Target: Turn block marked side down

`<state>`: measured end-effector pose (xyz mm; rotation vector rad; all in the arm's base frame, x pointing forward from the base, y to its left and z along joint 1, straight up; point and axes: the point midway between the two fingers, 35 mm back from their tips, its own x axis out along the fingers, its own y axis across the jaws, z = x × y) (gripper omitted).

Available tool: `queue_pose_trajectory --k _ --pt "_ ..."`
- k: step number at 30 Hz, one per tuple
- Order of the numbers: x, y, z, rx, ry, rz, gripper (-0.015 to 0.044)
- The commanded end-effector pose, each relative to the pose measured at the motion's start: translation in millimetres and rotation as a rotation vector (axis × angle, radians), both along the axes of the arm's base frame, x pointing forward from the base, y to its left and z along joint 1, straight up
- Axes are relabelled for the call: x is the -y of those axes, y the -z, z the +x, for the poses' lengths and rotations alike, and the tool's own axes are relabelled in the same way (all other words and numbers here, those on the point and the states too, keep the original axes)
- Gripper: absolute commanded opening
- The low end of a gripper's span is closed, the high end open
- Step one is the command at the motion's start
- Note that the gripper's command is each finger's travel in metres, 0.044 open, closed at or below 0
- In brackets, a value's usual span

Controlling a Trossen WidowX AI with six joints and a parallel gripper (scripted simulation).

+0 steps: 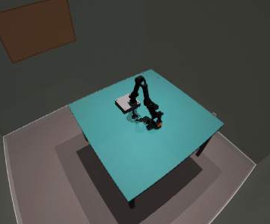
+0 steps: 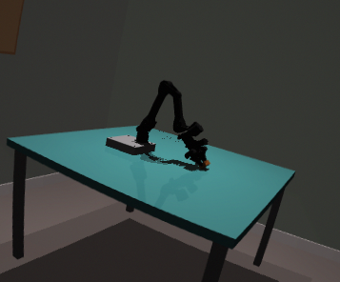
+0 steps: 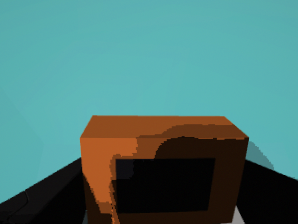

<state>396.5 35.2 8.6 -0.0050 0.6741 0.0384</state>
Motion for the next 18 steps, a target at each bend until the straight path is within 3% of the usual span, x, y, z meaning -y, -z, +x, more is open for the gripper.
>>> queue_pose_trajectory --k 1,18 --pt "1 10 -4 0.037 0.001 -0.006 0.0000" --pt "3 9 -21 0.278 0.005 0.004 0.0000"
